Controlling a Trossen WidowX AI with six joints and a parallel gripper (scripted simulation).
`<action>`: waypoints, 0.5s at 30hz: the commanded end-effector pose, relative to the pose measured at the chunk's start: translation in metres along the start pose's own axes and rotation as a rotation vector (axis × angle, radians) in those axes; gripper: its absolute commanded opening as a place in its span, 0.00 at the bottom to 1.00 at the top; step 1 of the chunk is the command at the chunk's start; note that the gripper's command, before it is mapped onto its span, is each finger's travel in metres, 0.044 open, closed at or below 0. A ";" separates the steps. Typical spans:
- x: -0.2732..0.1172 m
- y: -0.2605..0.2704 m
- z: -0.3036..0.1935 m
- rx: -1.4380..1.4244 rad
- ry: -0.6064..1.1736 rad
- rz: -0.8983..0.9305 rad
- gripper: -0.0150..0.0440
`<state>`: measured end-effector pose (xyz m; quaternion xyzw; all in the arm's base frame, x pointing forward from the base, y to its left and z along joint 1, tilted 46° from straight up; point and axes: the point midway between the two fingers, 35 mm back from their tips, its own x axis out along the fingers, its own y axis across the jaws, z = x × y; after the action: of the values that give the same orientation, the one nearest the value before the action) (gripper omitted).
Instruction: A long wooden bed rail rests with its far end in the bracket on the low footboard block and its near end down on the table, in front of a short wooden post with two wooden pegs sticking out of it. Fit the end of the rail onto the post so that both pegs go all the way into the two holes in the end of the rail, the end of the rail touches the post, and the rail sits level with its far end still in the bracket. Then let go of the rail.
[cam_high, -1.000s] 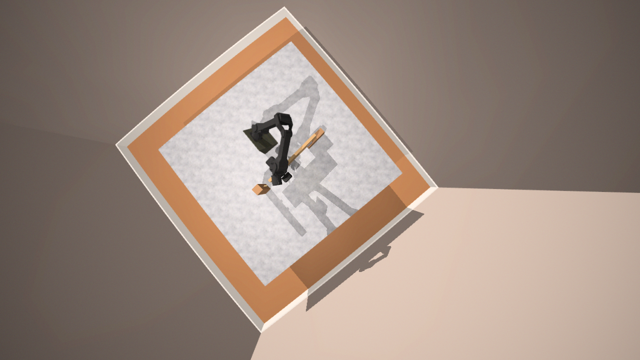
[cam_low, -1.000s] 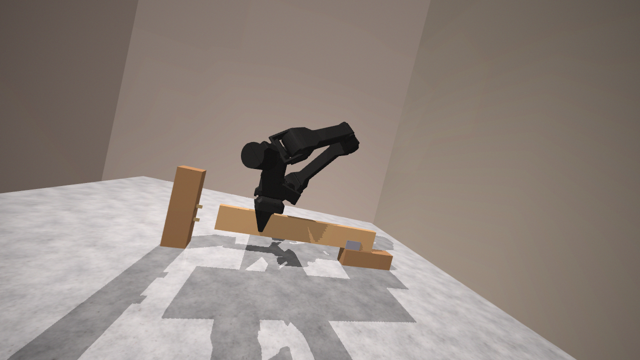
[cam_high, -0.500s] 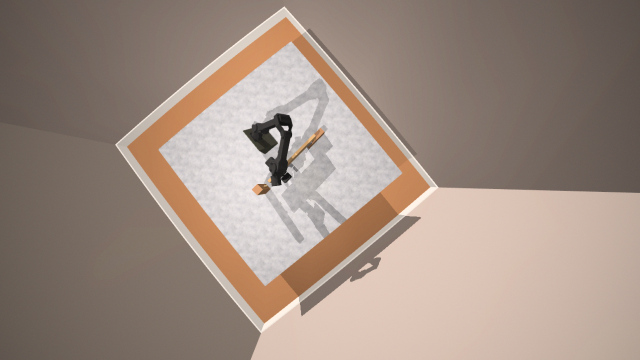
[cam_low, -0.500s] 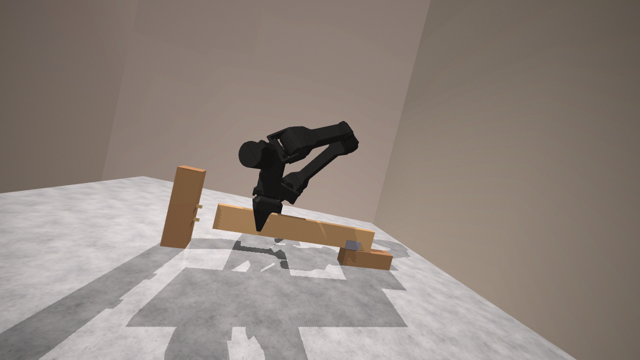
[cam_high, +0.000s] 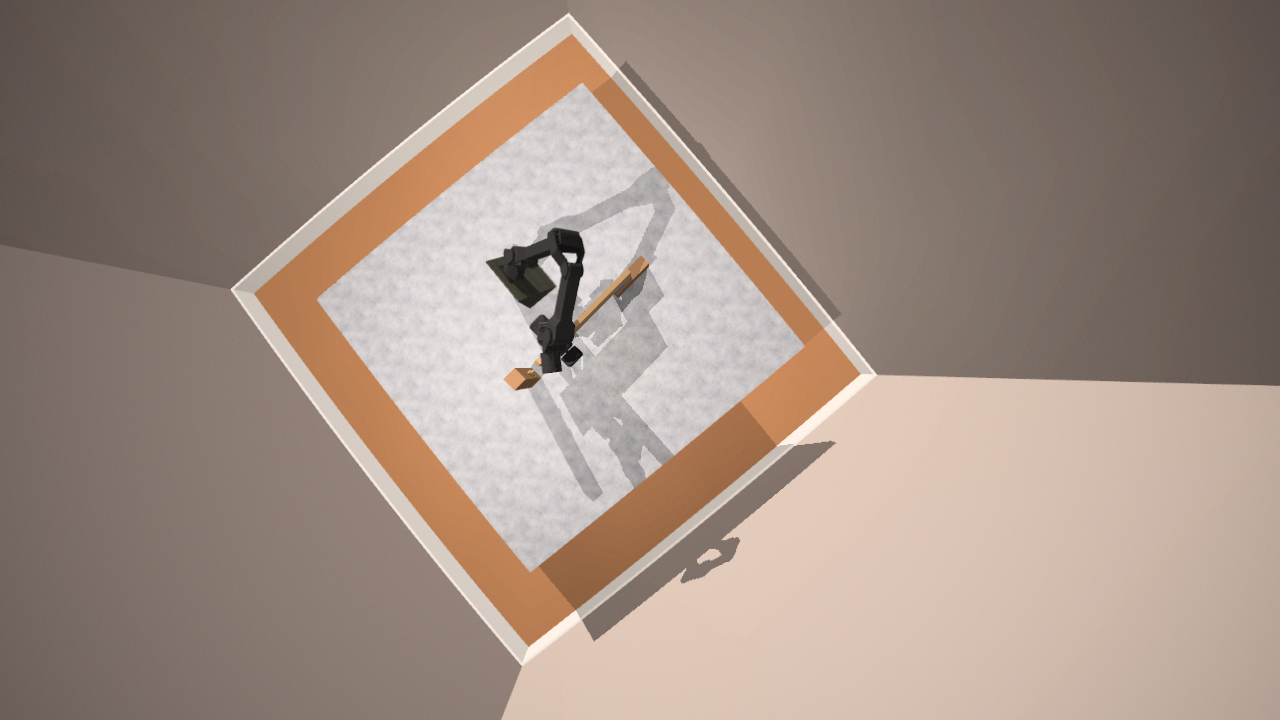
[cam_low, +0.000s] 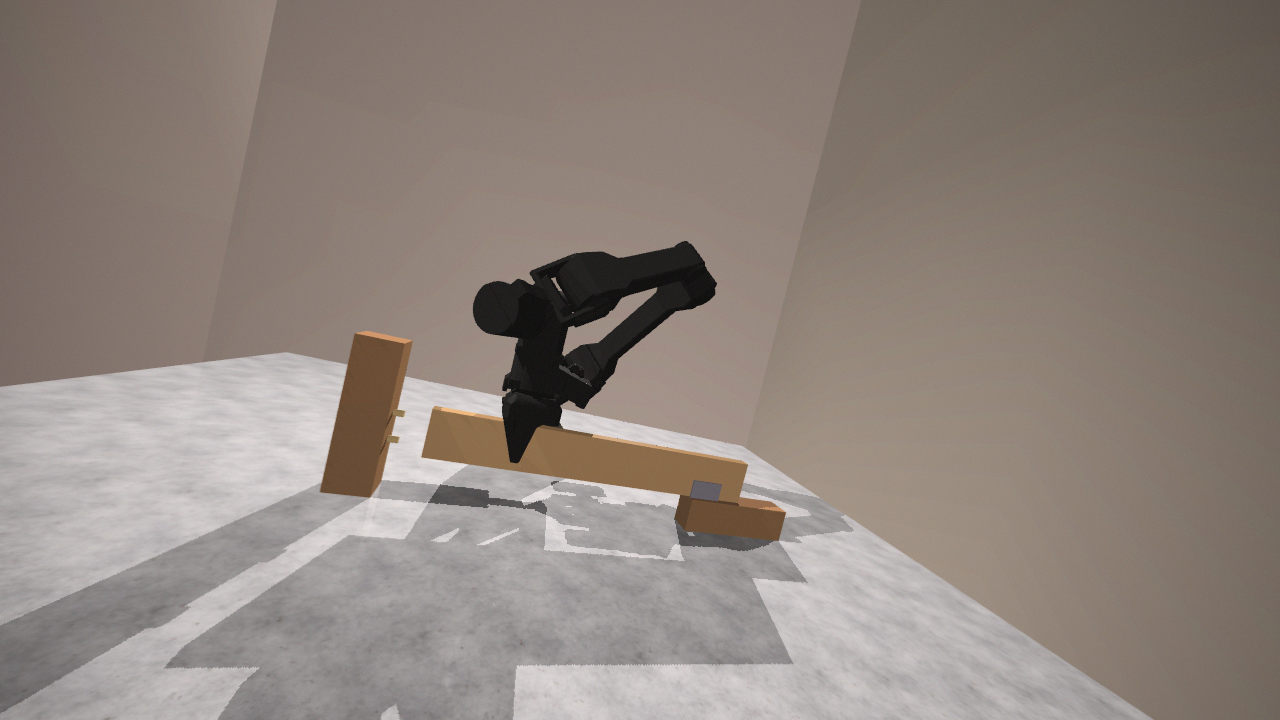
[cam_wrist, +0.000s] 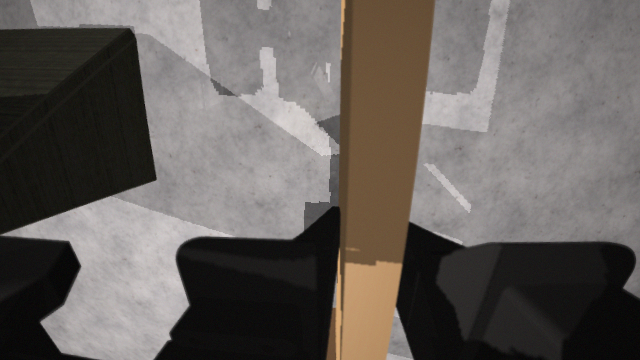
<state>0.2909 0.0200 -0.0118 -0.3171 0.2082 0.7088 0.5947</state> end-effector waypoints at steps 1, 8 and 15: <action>-0.003 -0.001 -0.003 0.000 0.003 -0.008 0.25; -0.003 -0.001 -0.005 0.000 0.003 -0.008 0.25; -0.002 -0.001 -0.007 0.000 0.003 -0.008 0.25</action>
<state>0.2918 0.0169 -0.0149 -0.3172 0.2083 0.7087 0.5947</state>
